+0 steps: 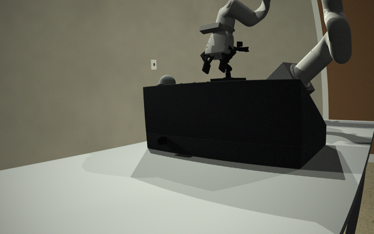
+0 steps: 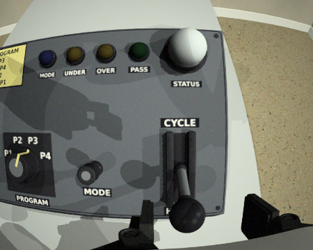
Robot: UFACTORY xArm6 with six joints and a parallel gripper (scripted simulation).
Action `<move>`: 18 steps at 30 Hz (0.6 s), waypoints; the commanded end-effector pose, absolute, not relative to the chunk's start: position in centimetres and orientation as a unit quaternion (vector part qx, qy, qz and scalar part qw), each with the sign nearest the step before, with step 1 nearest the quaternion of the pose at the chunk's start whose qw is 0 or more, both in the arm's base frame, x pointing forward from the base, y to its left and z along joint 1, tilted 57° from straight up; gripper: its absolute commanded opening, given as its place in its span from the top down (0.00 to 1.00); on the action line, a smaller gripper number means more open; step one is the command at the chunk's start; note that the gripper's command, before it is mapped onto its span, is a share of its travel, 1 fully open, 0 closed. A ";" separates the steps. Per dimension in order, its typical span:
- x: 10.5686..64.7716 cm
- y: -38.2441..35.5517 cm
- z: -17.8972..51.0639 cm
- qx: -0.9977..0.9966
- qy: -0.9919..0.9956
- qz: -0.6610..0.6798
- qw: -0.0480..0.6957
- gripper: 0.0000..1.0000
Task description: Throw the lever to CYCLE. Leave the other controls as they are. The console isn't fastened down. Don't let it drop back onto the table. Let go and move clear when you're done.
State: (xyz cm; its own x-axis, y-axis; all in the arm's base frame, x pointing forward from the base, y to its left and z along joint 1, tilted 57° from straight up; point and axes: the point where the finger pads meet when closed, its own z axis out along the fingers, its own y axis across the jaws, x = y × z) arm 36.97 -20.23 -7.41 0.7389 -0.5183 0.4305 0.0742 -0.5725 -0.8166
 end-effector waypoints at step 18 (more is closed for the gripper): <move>34.5 -18.7 -8.9 -0.821 0.135 -0.335 0.441 0.24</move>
State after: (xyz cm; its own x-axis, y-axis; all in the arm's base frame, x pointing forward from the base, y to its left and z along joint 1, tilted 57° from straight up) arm 34.46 -18.50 -8.90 0.7399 -0.5176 0.4298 0.0742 -0.5722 -0.8168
